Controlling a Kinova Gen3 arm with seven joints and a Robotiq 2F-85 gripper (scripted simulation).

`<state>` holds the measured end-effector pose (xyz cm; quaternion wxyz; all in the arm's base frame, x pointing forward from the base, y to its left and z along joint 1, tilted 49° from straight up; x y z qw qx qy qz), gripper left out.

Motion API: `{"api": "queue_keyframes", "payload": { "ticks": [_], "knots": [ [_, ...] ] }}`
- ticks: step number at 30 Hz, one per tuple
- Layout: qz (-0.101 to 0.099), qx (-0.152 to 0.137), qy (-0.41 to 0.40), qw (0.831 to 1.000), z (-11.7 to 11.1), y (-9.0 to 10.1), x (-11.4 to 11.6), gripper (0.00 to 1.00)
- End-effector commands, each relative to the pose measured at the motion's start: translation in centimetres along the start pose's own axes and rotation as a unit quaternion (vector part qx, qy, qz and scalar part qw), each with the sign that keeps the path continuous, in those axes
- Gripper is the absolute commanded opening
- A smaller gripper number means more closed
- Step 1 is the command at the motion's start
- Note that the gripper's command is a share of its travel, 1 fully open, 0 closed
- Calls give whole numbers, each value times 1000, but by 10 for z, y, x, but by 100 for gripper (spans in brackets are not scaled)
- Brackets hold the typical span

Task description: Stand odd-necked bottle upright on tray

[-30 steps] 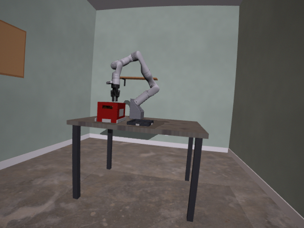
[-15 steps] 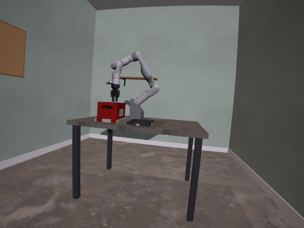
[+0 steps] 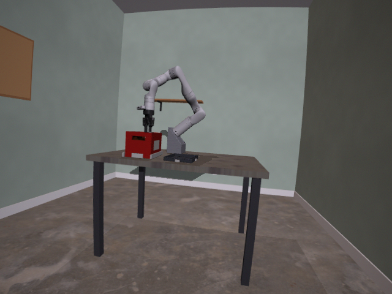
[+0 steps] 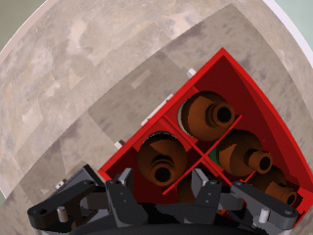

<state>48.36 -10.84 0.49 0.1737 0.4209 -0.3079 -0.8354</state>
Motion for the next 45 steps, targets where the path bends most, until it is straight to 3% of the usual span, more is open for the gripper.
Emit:
{"api": "queue_keyframes", "payload": {
  "ticks": [1, 27, 45],
  "knots": [
    [0, 0, 0, 1000, 0, -1, 0, 64],
    [0, 0, 0, 1000, 0, -29, 0, 64],
    [0, 0, 0, 1000, 0, -32, 0, 64]
  ]
}}
Point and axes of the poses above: the point where the finger pads meet when closed, its own y axis back along the fingers, its own x axis across the jaws, z = x × y, the point moved 9 cm from there along y, back along the fingers, and after that the axes turned 4 degrees about y, right-handed, at the moved point
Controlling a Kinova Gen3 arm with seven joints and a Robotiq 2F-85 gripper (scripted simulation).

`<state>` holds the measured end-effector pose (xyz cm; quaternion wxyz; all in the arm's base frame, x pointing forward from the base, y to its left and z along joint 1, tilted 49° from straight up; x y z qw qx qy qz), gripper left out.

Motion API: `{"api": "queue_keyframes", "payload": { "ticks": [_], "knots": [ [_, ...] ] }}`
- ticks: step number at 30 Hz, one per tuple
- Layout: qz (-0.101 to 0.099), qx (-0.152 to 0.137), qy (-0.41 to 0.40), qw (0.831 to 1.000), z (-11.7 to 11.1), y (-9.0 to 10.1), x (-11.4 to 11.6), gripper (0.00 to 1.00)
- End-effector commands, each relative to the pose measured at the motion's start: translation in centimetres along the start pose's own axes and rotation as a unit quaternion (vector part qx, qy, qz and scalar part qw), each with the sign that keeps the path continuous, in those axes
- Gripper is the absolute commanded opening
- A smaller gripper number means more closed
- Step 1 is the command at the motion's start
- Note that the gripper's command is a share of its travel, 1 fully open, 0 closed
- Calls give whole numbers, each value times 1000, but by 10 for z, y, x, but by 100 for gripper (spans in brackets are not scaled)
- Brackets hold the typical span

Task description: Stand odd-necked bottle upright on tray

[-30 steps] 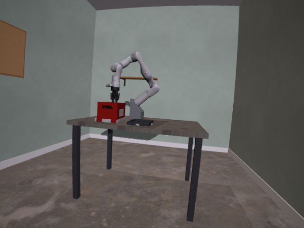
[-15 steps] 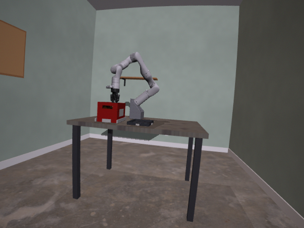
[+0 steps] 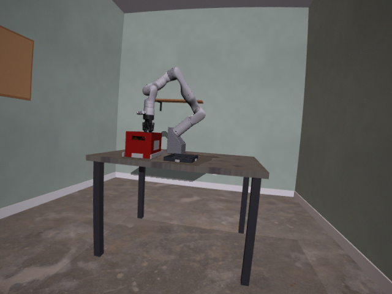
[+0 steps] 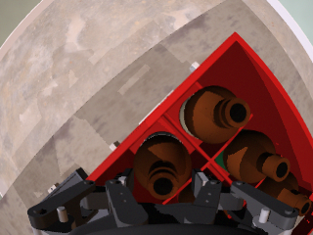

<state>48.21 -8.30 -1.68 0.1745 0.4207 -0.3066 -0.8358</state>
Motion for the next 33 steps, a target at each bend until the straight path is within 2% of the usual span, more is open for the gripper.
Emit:
{"api": "queue_keyframes", "payload": {
  "ticks": [1, 32, 33],
  "knots": [
    [0, 1, 0, 1000, 0, 1, 0, 64],
    [0, 1, 0, 1000, 0, 1, 0, 64],
    [0, 1, 0, 1000, 0, 1, 0, 0]
  ]
}}
Point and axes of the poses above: the point where the finger pads meet when closed, its own y axis back along the fingers, its own x axis across the jaws, z = x × y, the point moved 9 cm from there along y, back along the fingers, and after that the axes turned 4 degrees about y, right-handed, at the moved point
